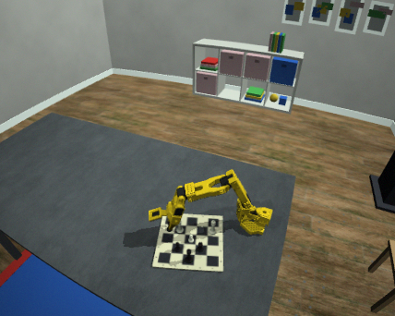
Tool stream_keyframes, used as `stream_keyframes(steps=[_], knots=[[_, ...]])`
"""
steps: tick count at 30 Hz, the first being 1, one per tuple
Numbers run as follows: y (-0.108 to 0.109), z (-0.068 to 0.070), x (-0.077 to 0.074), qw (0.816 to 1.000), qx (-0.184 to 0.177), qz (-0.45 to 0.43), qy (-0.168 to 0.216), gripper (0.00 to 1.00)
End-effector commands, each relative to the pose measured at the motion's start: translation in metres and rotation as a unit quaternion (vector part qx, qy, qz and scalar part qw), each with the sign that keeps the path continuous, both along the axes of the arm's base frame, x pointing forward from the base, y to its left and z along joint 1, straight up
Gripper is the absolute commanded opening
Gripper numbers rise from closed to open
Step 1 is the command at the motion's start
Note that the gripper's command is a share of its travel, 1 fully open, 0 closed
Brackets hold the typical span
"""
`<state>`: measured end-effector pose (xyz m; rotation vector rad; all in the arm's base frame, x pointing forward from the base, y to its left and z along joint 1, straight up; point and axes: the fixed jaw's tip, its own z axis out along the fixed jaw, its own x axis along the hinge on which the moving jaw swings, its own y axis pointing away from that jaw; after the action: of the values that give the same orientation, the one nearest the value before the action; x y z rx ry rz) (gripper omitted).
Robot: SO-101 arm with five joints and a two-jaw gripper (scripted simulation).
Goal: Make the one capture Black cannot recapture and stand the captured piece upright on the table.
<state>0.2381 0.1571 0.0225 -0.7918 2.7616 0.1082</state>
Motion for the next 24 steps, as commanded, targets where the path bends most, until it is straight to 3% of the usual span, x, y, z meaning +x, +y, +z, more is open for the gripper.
stream_keyframes(steps=[1, 24], knots=[[-0.0006, 0.0061, 0.0031, 1.0, 0.006, -0.008, -0.006, 0.13], [-0.0006, 0.0096, 0.0055, 1.0, 0.005, -0.008, -0.007, 0.13]])
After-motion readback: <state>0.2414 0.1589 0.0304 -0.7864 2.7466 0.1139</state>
